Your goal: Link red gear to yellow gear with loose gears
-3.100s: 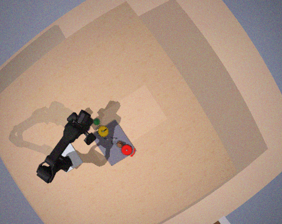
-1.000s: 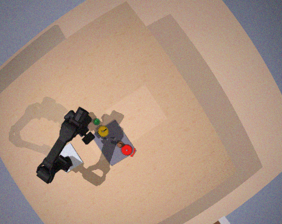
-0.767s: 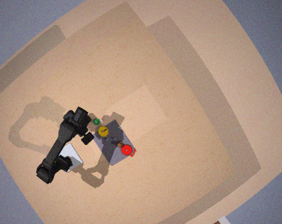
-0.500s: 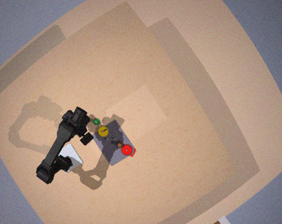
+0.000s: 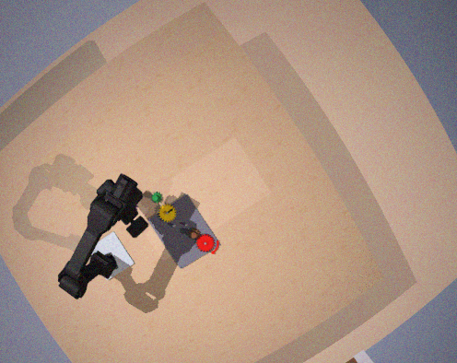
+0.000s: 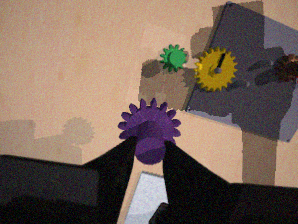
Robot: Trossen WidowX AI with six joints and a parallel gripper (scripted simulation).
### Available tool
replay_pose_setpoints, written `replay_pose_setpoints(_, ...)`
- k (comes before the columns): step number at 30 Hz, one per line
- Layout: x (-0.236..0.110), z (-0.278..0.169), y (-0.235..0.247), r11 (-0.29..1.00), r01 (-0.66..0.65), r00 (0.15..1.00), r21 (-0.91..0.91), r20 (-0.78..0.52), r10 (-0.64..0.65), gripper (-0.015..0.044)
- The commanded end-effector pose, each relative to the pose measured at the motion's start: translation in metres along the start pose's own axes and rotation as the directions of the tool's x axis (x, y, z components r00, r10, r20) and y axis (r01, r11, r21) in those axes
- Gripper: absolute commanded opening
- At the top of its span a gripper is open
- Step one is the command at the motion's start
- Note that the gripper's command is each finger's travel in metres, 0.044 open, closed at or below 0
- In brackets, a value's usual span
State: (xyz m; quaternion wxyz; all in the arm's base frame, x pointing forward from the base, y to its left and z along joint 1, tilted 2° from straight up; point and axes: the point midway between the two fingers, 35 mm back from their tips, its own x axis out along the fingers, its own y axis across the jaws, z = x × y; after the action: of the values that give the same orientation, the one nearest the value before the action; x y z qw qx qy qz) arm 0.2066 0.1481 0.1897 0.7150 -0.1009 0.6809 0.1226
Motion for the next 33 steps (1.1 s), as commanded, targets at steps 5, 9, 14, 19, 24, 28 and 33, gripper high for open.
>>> replay_pose_setpoints(5,-0.018,-0.004,-0.001,1.000,0.000,1.000,0.003,0.007,0.000,0.0000)
replay_pose_setpoints(9,-0.019,-0.003,-0.002,1.000,-0.001,1.000,0.006,0.007,0.001,0.0000)
replay_pose_setpoints(14,-0.015,0.004,-0.009,1.000,-0.002,1.000,0.029,0.006,0.002,0.0000)
replay_pose_setpoints(19,-0.010,0.012,-0.016,1.000,-0.002,1.000,0.032,0.007,0.001,0.0000)
replay_pose_setpoints(24,-0.006,0.020,-0.024,1.000,-0.001,1.000,0.029,0.007,0.000,0.0000)
replay_pose_setpoints(28,-0.002,0.026,-0.031,1.000,0.000,1.000,0.028,0.008,-0.001,0.0000)
replay_pose_setpoints(33,0.004,0.033,-0.040,1.000,0.001,1.000,0.026,0.008,-0.002,0.0000)
